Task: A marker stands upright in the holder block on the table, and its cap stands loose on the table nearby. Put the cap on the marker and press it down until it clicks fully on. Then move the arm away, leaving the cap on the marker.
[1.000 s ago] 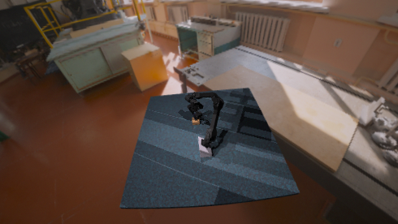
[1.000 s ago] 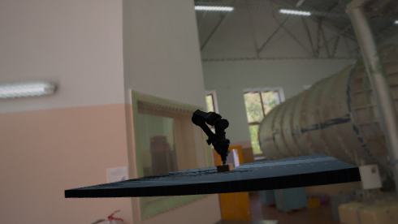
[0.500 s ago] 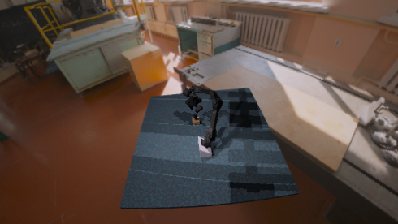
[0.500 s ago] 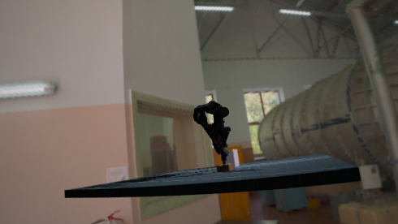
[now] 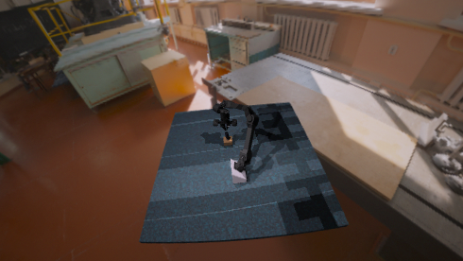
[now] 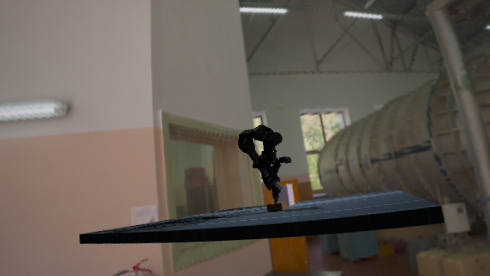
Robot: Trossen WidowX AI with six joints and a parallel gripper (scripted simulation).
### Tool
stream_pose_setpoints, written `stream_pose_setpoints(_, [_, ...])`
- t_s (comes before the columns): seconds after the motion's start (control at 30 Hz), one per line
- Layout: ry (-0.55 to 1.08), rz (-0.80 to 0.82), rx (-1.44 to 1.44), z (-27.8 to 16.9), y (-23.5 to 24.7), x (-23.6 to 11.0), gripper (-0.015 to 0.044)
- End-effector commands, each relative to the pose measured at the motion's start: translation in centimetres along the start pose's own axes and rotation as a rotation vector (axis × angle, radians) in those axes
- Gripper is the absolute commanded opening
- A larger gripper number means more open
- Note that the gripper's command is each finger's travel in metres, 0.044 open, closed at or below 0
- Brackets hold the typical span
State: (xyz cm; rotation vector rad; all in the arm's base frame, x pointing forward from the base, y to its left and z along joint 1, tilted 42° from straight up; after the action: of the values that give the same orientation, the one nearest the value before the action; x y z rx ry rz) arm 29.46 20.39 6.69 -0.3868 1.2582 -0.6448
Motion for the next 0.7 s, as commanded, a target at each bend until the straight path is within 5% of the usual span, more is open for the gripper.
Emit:
stream_pose_setpoints(0.0, [-0.001,0.0,-0.124,-0.1,0.1,0.1,0.0])
stream_pose_setpoints(0.67, [-0.001,-0.001,-0.124,0.0,0.1,2.0,0.0])
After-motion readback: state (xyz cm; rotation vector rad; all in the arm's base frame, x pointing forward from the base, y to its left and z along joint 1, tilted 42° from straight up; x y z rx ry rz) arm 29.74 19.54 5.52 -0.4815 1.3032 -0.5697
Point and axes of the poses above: the point midway between the two fingers, 35 mm back from their tips, its own x axis out along the fingers, its own y axis across the jaws, z = x × y, the point moved 4 cm from there along -x, back along the fingers, and after that the axes turned 14 degrees about x, right-handed, at the moved point
